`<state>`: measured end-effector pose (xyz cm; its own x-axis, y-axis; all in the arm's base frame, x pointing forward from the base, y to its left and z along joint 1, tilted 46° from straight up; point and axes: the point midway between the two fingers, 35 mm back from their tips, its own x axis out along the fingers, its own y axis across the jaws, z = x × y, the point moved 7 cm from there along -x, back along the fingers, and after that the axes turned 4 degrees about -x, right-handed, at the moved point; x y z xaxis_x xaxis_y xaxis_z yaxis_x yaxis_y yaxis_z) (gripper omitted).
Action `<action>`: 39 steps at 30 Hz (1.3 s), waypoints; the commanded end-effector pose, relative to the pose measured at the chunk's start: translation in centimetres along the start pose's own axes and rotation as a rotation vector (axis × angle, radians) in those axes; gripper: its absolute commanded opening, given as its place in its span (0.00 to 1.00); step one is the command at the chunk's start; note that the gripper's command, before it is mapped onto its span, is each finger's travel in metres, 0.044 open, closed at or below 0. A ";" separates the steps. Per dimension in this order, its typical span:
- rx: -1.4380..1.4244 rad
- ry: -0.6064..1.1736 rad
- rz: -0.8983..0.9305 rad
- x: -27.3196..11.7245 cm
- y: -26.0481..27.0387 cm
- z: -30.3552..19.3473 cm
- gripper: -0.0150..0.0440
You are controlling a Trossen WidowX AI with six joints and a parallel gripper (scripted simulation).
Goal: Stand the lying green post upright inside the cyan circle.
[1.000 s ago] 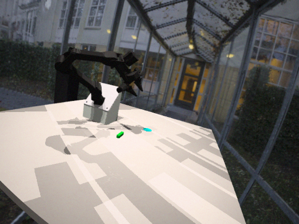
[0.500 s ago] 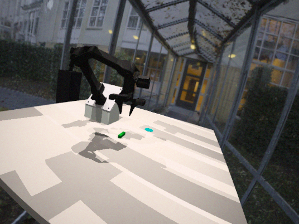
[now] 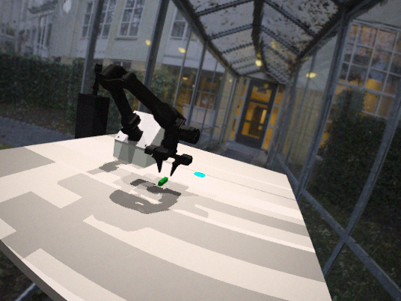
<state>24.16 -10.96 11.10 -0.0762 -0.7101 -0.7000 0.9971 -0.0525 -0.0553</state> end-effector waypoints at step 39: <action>-0.056 -0.014 0.043 1.0 0.2 -0.4 0.29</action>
<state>24.02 -11.64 9.67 -0.0388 -0.7206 -0.6923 0.9969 0.0198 -0.0766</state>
